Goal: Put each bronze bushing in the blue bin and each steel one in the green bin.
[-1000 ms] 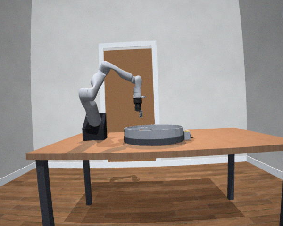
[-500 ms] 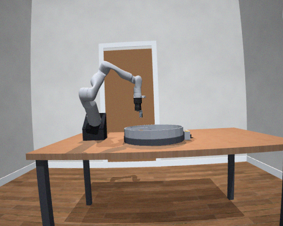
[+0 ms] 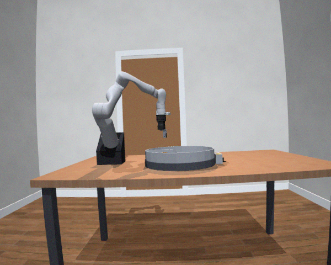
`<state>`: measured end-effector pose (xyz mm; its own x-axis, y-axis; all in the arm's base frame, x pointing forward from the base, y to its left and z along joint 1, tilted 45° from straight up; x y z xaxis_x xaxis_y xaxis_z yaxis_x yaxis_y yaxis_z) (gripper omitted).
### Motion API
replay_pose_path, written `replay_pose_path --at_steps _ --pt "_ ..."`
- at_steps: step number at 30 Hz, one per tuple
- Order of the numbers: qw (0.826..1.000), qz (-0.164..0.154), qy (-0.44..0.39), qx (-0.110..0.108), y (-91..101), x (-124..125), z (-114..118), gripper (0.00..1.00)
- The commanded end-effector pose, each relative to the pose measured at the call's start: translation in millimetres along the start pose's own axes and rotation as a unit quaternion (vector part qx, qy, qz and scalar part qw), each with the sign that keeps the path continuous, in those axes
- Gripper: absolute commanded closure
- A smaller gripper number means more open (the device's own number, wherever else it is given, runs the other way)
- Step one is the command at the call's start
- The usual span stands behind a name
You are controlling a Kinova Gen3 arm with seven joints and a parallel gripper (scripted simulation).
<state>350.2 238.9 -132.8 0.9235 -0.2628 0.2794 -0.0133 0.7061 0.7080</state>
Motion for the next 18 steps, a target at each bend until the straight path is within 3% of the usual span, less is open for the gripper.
replay_pose_path --at_steps 1,13,16,18 --pt "1.000 0.000 0.000 0.001 1.2 0 0 0.58" --pt "1.000 0.000 0.000 0.001 1.2 0 0 0.58" --pt "1.000 0.000 0.000 0.001 -0.8 14 31 0.60" --pt "1.000 0.000 0.000 0.001 -0.8 14 31 0.60"
Point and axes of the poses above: the point where the finger pads meet when closed, its own y axis back along the fingers, its own z axis across the jaws, x = y × z, the point moved 4 cm from there along y, back along the fingers, and after that the axes turned 8 degrees about -y, right-handed, at the moved point
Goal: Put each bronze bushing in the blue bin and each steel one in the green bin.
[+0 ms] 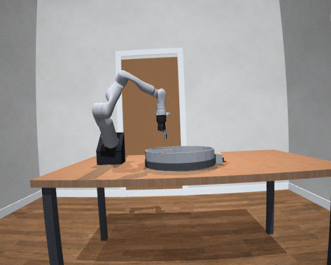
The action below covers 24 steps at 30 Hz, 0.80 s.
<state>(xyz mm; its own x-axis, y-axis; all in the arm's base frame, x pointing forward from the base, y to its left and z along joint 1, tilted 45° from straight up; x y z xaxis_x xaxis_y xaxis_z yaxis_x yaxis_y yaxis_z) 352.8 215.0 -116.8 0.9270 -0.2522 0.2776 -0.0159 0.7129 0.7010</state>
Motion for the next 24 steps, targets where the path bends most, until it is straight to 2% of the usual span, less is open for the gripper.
replay_pose_path --at_steps 1,2,5,10,13,15,17,20,23,24 --pt "1.000 -0.003 -0.005 0.005 3.9 5 16 0.60" --pt "1.000 -0.003 -0.005 0.005 3.1 9 27 0.60" --pt "1.000 -0.003 -0.005 0.005 3.1 9 27 0.60" --pt "1.000 -0.003 -0.005 0.005 -0.9 31 79 0.60" --pt "1.000 -0.003 -0.005 0.005 -0.9 31 79 0.60" --pt "1.000 -0.003 -0.005 0.005 -2.5 40 100 0.60" --pt "1.000 -0.003 -0.005 0.005 -2.5 40 100 0.60" --pt "1.000 -0.003 -0.005 0.005 -4.9 53 132 0.60" --pt "1.000 -0.003 -0.005 0.005 -4.9 53 132 0.60" --pt "1.000 -0.003 -0.005 0.005 -5.7 57 142 0.60"
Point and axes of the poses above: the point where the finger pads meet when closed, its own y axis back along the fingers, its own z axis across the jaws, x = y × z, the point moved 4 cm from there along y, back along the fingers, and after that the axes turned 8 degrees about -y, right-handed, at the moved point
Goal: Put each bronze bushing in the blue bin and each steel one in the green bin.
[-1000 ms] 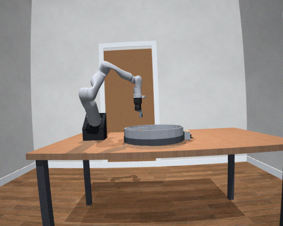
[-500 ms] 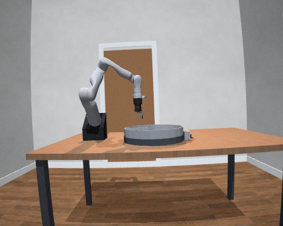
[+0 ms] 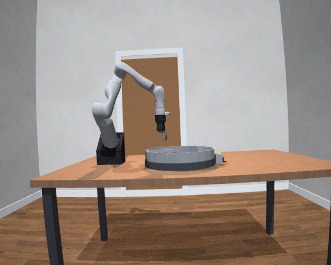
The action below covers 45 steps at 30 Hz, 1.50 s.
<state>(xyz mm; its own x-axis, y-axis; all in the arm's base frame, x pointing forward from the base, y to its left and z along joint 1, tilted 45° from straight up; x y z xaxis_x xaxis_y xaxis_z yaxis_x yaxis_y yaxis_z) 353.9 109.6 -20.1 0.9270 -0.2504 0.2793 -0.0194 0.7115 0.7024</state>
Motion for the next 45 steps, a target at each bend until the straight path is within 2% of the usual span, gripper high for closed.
replay_pose_path --at_steps 1,4,7,8,10,14,17,22,27,32,45 --pt "1.000 -0.004 -0.005 0.004 0.9 7 21 0.60" --pt "1.000 -0.004 -0.005 0.004 -1.4 21 52 0.60" --pt "1.000 -0.004 -0.005 0.004 -1.4 21 52 0.60" --pt "1.000 -0.004 -0.005 0.004 -2.2 25 63 0.60" --pt "1.000 -0.004 -0.005 0.004 -2.2 25 63 0.60" --pt "1.000 -0.004 -0.005 0.004 -5.3 43 105 0.60" --pt "1.000 -0.004 -0.005 0.004 -5.3 43 105 0.60" --pt "1.000 -0.004 -0.005 0.004 -9.2 64 157 0.60" --pt "1.000 -0.004 -0.005 0.004 -9.2 64 157 0.60" --pt "1.000 -0.004 -0.005 0.004 -13.1 86 210 0.60" --pt "1.000 -0.004 -0.004 0.004 -15.9 86 210 0.60"
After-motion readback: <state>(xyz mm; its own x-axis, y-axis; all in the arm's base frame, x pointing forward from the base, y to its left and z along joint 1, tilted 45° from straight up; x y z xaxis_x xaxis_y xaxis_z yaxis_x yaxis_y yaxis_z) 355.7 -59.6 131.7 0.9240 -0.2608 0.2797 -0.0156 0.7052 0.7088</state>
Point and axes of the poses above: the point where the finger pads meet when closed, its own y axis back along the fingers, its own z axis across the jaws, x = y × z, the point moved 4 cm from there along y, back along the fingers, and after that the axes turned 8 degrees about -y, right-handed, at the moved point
